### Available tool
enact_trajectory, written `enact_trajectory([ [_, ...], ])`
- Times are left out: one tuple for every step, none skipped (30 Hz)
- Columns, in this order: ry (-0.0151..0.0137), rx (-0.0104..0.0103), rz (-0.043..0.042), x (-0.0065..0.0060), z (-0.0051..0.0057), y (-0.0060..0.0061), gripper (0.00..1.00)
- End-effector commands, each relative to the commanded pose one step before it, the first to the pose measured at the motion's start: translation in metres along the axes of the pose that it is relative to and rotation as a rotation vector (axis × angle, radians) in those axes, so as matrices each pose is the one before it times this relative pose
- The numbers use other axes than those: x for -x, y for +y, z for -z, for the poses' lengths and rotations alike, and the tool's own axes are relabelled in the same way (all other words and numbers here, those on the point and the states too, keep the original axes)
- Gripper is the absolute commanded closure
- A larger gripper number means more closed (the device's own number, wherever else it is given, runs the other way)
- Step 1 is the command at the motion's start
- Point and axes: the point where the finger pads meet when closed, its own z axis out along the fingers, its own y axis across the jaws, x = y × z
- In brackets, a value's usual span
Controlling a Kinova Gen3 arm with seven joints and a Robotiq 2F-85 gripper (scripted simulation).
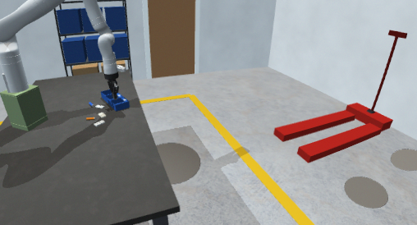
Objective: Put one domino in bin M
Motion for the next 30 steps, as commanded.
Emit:
enact_trajectory([
  [-0.00846,-0.00045,-0.00269,0.00336,-0.01051,0.00122,0.91],
  [0.00000,0.00000,0.00000,0.00000,-0.00267,0.00000,0.91],
  [0.00000,0.00000,0.00000,0.00000,-0.00267,0.00000,0.91],
  [0.00000,0.00000,0.00000,0.00000,-0.00267,0.00000,0.91],
  [0.00000,0.00000,0.00000,0.00000,-0.00267,0.00000,0.91],
  [0.00000,0.00000,0.00000,0.00000,-0.00267,0.00000,0.91],
  [0.00000,0.00000,0.00000,0.00000,-0.00267,0.00000,0.91],
  [0.00000,0.00000,0.00000,0.00000,-0.00267,0.00000,0.91],
  [0.00000,0.00000,0.00000,0.00000,0.00000,0.00000,0.91],
  [0.00000,0.00000,0.00000,0.00000,0.00000,0.00000,0.91],
  [0.00000,0.00000,0.00000,0.00000,-0.00267,0.00000,0.91],
  [0.00000,0.00000,0.00000,0.00000,-0.00267,0.00000,0.91],
  [0.00000,0.00000,0.00000,0.00000,-0.00173,0.00000,0.91],
  [0.00000,0.00000,0.00000,0.00000,0.00000,0.00000,0.91],
  [0.00000,0.00000,0.00000,0.00000,0.00000,0.00000,0.91],
  [0.00000,0.00000,0.00000,0.00003,0.00006,-0.00002,0.91],
  [0.00000,0.00000,0.00000,-0.00001,-0.00002,0.00001,0.91],
  [0.00000,0.00000,0.00000,-0.00001,-0.00001,0.00000,0.91],
  [0.00000,0.00000,0.00000,-0.00001,-0.00001,0.00000,0.91],
  [0.00000,0.00000,0.00000,0.00000,-0.00001,0.00000,0.91],
  [0.00000,0.00000,0.00000,0.00000,0.00000,0.00000,0.91],
  [0.00000,0.00000,0.00000,0.00000,0.00000,0.00000,0.91],
  [0.00000,0.00000,0.00000,0.00000,0.00000,0.00000,0.91],
  [0.00000,0.00000,0.00000,0.00000,0.00000,0.00000,0.91],
  [0.00000,0.00000,0.00000,0.00000,0.00000,0.00000,0.91],
  [0.00000,0.00000,0.00000,0.00000,0.00000,0.00000,0.91],
  [0.00000,0.00000,0.00000,0.00000,0.00000,0.00000,0.91],
  [0.00000,0.00000,0.00000,0.00000,0.00000,0.00000,0.91],
  [0.00014,0.00001,0.00004,-0.00006,0.00007,-0.00001,0.91],
  [-0.00003,0.00000,-0.00001,0.00001,-0.00001,0.00000,0.91],
])
